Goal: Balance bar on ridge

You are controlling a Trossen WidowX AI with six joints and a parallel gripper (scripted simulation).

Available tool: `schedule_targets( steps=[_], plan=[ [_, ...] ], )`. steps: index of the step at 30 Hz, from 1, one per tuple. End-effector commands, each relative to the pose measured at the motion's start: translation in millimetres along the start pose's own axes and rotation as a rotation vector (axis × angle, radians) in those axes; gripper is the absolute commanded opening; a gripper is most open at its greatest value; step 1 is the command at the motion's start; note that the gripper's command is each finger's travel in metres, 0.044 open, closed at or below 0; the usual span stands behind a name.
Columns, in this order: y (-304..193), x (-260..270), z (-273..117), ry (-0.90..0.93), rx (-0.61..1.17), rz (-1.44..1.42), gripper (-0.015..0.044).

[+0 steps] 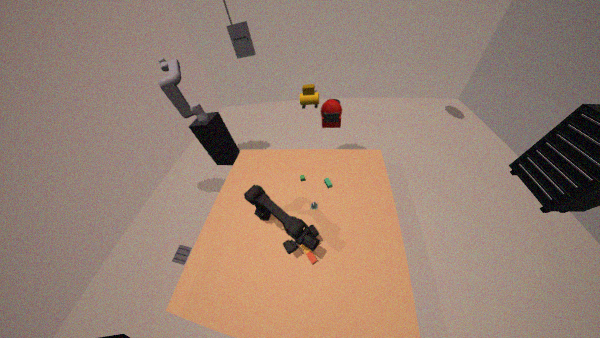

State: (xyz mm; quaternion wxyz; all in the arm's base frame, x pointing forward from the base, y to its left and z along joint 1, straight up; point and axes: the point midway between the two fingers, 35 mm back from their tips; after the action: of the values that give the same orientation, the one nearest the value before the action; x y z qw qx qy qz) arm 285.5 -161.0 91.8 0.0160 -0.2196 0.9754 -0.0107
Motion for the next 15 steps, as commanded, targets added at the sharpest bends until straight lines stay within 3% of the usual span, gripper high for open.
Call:
schedule_targets(
  steps=[1, 15],
  plan=[
    [1.3, 1.9, 17.6, 0.011, -0.005, -0.004, 0.0315],
    [1.2, 1.9, 32.8, 0.011, -0.005, -0.004, 0.0315]
  ],
)
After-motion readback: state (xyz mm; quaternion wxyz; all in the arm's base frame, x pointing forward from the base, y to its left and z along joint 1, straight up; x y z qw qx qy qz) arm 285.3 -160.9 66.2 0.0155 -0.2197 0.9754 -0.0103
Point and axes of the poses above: the point midway between the two fingers, 35 mm back from their tips, its own z axis out along the fingers, its own x axis across the jaws, y = z × x, and after that the axes turned 14 degrees about z, right-handed
